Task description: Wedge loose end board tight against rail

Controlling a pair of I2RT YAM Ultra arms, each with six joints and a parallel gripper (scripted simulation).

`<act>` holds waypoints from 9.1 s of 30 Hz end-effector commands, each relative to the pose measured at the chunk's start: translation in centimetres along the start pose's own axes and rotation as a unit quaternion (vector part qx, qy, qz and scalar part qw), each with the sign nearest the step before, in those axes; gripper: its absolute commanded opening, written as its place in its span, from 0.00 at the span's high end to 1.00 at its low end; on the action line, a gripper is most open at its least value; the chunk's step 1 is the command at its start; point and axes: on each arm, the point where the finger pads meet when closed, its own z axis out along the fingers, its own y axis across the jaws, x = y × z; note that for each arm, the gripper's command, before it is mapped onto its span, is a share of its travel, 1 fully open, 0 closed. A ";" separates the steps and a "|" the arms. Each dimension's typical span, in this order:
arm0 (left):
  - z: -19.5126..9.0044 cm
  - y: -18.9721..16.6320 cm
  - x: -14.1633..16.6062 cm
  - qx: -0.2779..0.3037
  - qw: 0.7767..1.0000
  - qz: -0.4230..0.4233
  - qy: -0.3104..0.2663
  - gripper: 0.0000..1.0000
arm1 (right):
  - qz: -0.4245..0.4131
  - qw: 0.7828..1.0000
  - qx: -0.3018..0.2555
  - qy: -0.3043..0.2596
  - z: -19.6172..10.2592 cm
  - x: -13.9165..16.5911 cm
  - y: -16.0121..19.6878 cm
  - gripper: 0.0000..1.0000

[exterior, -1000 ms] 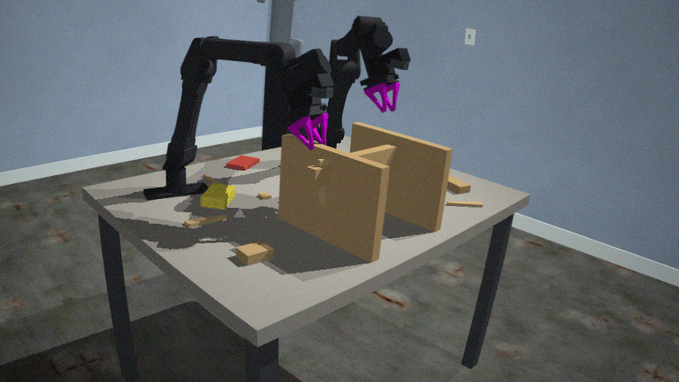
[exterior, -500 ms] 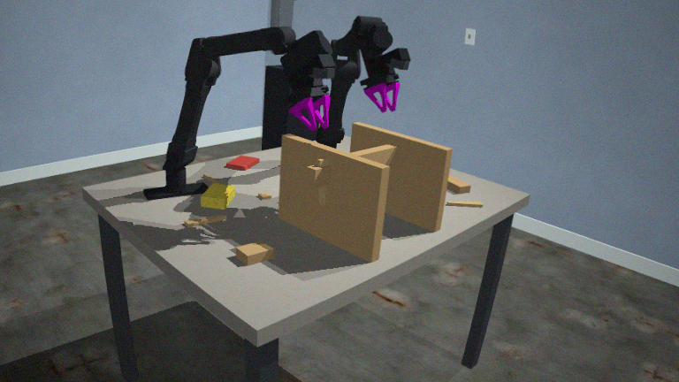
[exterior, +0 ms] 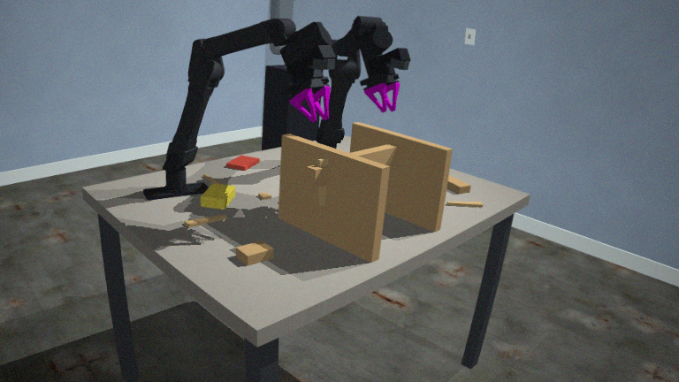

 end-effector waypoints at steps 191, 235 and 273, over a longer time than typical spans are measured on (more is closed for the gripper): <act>16.1 15.5 22.3 0.186 0.608 0.757 0.154 0.58 | 0.049 0.877 0.118 -0.463 -14.6 -2.2 -23.6 0.59; 18.4 15.5 22.9 0.177 0.611 0.758 0.146 0.98 | 0.049 0.877 0.118 -0.463 -14.6 -2.2 -23.6 0.59; 13.5 15.6 20.6 0.173 0.621 0.750 0.146 0.98 | 0.049 0.877 0.118 -0.463 -14.6 -2.2 -23.6 0.59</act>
